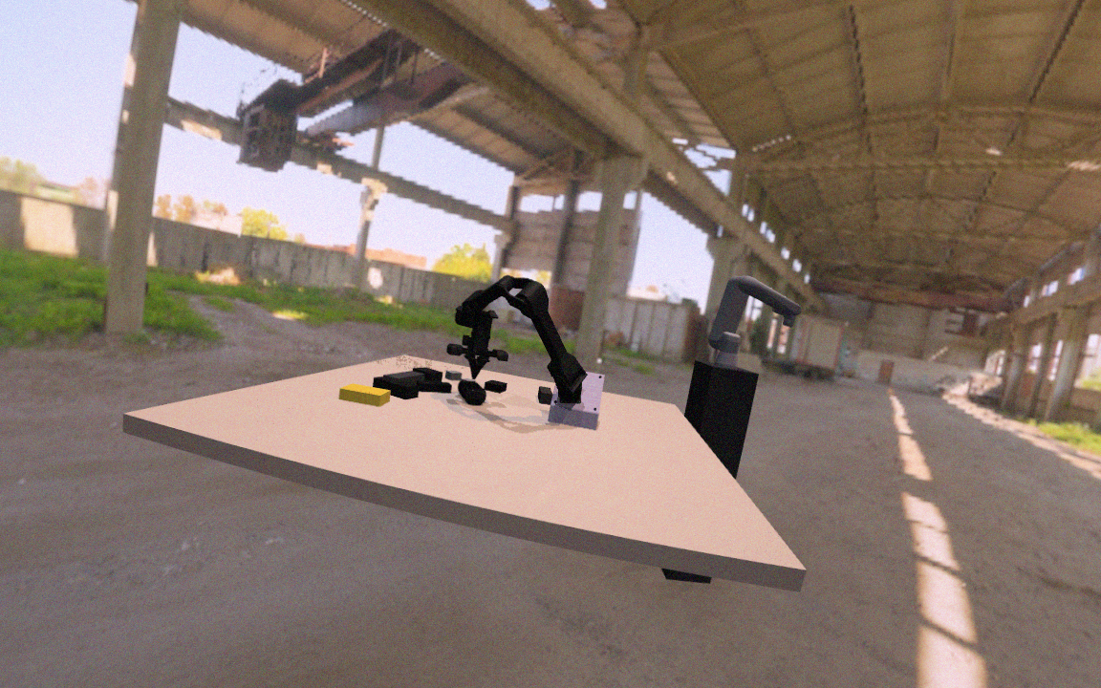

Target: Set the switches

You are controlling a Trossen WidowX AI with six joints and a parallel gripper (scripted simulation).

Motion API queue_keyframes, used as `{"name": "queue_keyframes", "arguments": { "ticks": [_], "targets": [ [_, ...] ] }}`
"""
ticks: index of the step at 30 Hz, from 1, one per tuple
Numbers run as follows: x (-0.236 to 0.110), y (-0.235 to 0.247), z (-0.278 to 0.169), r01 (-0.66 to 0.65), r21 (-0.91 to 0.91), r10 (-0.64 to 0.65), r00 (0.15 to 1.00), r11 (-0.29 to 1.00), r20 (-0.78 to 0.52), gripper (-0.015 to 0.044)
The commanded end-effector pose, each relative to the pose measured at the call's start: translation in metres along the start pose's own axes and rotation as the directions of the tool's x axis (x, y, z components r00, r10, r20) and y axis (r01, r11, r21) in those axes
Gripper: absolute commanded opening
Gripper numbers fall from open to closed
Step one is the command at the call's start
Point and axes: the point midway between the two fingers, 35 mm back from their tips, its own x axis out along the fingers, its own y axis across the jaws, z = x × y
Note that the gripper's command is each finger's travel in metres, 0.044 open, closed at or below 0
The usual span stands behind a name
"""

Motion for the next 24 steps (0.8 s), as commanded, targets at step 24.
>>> {"name": "queue_keyframes", "arguments": {
  "ticks": [24],
  "targets": [
    [0.015,0.0,0.038,0.011,-0.007,-0.011,1.0,1.0,-0.002,0.0]
  ]
}}
